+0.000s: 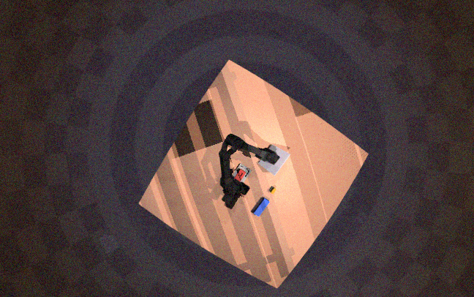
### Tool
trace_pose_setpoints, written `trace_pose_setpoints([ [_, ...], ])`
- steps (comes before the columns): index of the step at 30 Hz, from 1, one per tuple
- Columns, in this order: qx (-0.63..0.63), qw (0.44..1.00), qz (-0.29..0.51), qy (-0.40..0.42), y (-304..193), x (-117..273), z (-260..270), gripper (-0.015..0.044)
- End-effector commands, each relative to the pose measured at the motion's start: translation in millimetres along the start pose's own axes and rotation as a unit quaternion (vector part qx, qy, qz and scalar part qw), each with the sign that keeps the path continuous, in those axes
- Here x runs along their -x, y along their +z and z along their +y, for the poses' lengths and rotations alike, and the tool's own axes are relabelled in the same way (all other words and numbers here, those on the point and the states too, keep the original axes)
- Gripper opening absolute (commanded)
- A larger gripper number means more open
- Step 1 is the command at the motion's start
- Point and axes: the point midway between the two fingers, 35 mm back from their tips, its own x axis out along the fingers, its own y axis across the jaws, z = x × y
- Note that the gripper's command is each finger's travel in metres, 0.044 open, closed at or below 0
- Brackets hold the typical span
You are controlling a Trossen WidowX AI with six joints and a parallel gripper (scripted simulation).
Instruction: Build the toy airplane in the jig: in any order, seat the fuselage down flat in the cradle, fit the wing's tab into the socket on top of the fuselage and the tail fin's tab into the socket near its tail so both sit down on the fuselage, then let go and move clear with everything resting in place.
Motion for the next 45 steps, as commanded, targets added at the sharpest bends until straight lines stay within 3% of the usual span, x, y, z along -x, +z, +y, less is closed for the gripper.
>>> trace_pose_setpoints([
  [1, 0.0, 1.0, 0.0, 0.0, 0, 0, 0, 0.0176],
  [3, 0.0, 1.0, 0.0, 0.0, 0, 0, 0, 0.0162],
  [8, 0.0, 1.0, 0.0, 0.0, 0, 0, 0, 0.0031],
  [24, 0.0, 1.0, 0.0, 0.0, 0, 0, 0, 0.044],
  [32, 0.0, 1.0, 0.0, 0.001, 1, 2, 0, 0.044],
  [39, 0.003, 1.0, -0.001, 0.001, 2, 96, 2, 0.044],
  [45, 0.003, 1.0, -0.001, 0.0, 5, 106, 1, 0.044],
])
